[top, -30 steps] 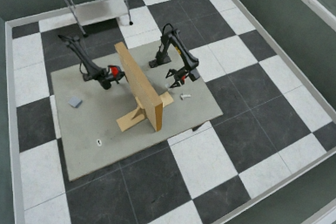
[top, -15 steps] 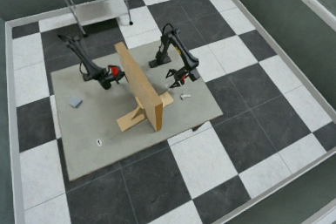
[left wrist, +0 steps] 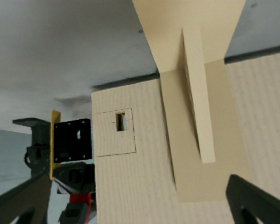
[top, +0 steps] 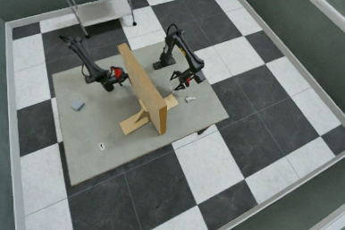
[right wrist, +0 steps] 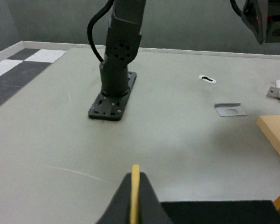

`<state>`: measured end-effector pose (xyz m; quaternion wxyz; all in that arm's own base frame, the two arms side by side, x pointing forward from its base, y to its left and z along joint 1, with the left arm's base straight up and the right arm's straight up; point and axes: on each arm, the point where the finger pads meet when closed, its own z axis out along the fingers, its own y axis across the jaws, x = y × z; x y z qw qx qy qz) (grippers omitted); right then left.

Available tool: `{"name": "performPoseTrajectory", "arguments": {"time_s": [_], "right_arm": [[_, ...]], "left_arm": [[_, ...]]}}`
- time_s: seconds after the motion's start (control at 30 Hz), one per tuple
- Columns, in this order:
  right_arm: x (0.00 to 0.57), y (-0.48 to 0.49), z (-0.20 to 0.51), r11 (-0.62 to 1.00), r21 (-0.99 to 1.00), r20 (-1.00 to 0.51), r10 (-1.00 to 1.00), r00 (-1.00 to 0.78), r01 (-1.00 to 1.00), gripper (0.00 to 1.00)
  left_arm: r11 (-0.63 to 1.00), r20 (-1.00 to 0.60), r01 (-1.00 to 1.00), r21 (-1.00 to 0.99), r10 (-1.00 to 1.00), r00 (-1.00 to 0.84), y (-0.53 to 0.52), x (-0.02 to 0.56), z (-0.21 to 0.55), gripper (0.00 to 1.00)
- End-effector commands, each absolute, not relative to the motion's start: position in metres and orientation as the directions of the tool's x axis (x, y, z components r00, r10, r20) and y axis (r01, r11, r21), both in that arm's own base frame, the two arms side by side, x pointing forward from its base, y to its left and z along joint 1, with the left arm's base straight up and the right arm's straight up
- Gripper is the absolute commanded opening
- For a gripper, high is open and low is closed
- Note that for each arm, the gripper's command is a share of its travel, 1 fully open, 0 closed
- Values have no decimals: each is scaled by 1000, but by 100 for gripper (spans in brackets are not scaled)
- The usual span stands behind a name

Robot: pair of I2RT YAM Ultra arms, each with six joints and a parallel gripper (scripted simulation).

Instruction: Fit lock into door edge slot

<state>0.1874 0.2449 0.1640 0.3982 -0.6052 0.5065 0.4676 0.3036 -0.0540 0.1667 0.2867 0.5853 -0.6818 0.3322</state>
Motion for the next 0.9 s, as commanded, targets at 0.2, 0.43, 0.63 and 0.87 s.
{"name": "performPoseTrajectory", "arguments": {"time_s": [0.2,0.43,0.63,0.87], "right_arm": [[189,245,190,-196,-98,-981,-147,128,-976,0],[189,245,188,-195,-89,-981,-152,120,-977,0],[189,244,186,-194,-84,-981,-154,115,-977,0],[188,244,183,-193,-75,-981,-160,107,-978,0]], "left_arm": [[108,783,-987,-119,-601,-160,-58,301,172,100],[108,783,-987,-119,-601,-160,-58,301,172,100],[108,783,-987,-119,-601,-160,-58,301,172,100],[108,783,-987,-119,-601,-160,-58,301,172,100]]}}
